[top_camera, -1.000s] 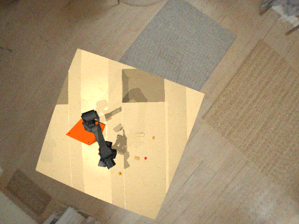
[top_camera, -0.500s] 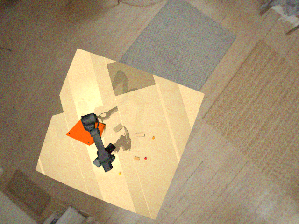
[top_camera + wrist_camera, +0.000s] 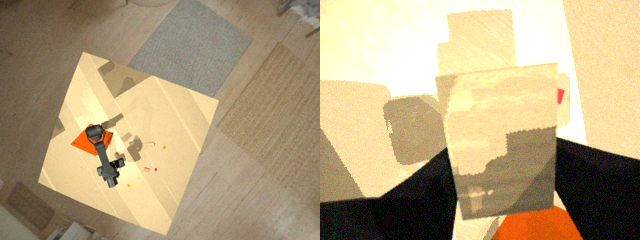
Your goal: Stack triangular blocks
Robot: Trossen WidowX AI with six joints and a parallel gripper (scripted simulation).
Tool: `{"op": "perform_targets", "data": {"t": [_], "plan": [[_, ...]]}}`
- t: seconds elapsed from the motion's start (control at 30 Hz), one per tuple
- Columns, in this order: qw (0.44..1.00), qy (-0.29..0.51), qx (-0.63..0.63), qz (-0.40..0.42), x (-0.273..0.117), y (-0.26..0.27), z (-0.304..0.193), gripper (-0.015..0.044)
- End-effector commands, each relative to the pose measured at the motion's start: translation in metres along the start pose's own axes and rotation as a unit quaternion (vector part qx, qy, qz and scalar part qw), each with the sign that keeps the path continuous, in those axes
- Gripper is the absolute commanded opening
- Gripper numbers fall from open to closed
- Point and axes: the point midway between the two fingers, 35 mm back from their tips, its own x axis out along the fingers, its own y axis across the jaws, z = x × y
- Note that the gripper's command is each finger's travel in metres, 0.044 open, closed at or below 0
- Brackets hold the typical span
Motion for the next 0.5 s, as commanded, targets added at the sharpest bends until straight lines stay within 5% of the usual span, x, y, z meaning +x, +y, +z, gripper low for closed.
{"op": "perform_targets", "data": {"t": [0.0,0.47], "plan": [[0.998,0.006,0.06,0.014,-0.0013,-0.0005,0.0017,0.0],[0.955,0.044,0.289,0.056,-0.004,-0.0032,0.0044,0.0]]}}
